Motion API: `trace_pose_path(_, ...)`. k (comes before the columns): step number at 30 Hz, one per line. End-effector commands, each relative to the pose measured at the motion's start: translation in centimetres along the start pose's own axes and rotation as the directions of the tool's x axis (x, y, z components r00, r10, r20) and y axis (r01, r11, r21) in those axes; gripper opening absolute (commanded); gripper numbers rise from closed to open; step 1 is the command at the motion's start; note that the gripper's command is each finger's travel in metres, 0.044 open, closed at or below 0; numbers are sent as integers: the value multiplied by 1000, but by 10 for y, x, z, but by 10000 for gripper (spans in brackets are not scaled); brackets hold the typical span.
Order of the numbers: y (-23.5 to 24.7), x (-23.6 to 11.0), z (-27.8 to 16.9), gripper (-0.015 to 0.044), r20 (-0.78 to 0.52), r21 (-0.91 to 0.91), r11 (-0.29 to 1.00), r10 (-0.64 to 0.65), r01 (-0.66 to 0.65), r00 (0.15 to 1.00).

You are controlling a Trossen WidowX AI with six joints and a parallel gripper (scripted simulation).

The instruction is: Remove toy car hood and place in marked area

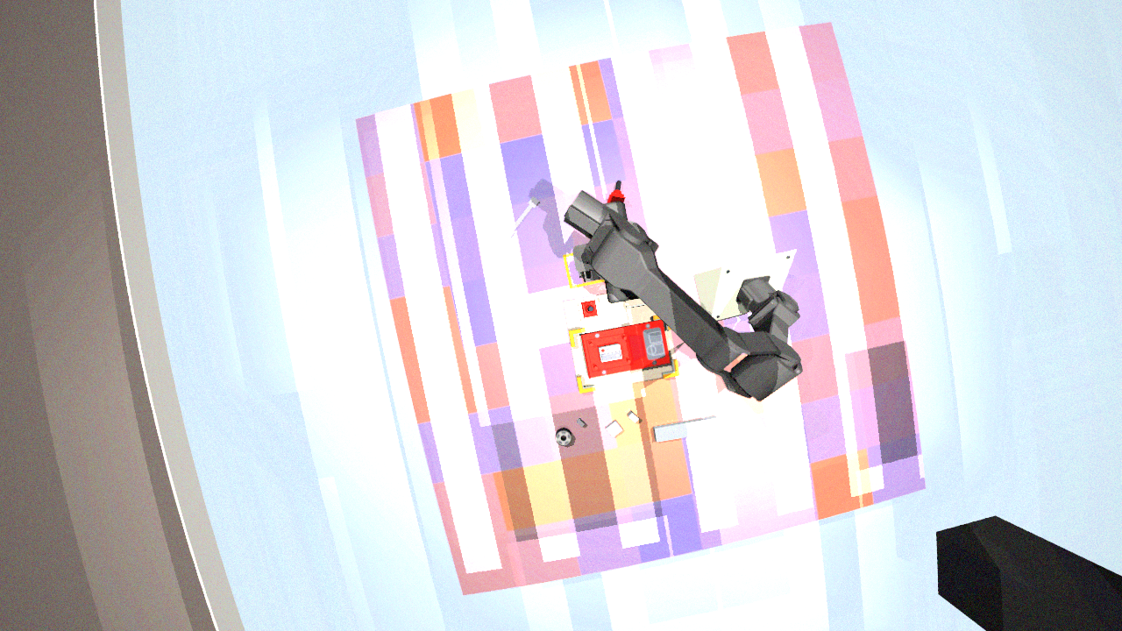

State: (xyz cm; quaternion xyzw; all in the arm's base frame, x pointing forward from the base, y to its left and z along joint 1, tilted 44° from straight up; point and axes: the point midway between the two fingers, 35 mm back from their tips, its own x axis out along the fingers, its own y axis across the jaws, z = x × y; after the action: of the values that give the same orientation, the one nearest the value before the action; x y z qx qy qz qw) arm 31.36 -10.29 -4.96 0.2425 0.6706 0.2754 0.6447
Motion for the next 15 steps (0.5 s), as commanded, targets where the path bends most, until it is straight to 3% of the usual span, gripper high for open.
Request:
trace_pose_path(1, -6, -1, 0, 0, 4, -13, 1000, -6, 6, 1000)
trace_pose_path(15, -7, 11, 1, 0, 5, -13, 1000, -6, 6, 1000)
